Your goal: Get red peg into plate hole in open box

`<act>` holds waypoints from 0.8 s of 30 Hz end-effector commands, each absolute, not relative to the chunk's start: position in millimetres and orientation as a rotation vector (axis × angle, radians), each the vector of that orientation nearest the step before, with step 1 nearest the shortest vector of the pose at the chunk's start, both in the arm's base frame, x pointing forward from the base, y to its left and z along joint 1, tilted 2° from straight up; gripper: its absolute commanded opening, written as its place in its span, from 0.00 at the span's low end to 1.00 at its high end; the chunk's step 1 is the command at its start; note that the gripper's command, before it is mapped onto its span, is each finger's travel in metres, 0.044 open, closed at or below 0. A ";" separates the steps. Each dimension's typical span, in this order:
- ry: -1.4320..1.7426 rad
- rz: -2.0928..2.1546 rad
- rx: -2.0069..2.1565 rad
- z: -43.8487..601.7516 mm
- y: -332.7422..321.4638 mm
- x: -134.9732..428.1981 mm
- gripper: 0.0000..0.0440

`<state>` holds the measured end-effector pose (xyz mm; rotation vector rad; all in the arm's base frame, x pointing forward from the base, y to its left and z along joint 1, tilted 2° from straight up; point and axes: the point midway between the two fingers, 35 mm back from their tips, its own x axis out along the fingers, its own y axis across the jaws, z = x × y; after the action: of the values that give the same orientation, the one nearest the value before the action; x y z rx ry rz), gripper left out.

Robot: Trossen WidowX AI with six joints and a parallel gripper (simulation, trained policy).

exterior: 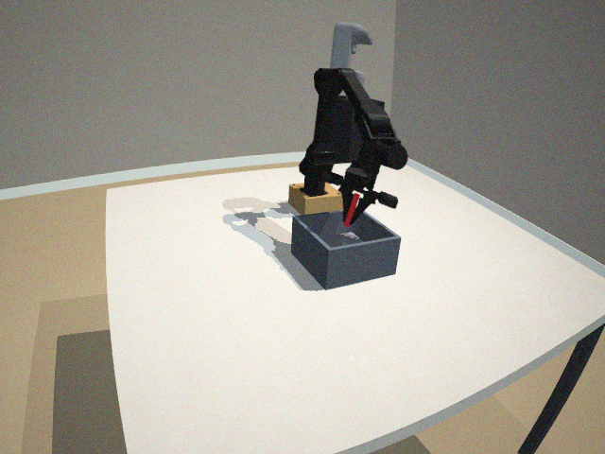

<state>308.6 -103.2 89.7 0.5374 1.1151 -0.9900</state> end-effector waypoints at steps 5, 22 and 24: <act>1.177 -0.907 0.518 67.8 -113.4 317.6 0.00; 1.275 -0.782 0.493 48.7 -126.9 333.0 0.61; 1.272 -0.769 0.502 51.7 -128.5 340.2 0.73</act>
<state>329.5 -126.6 53.6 0.4974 1.2603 -0.7938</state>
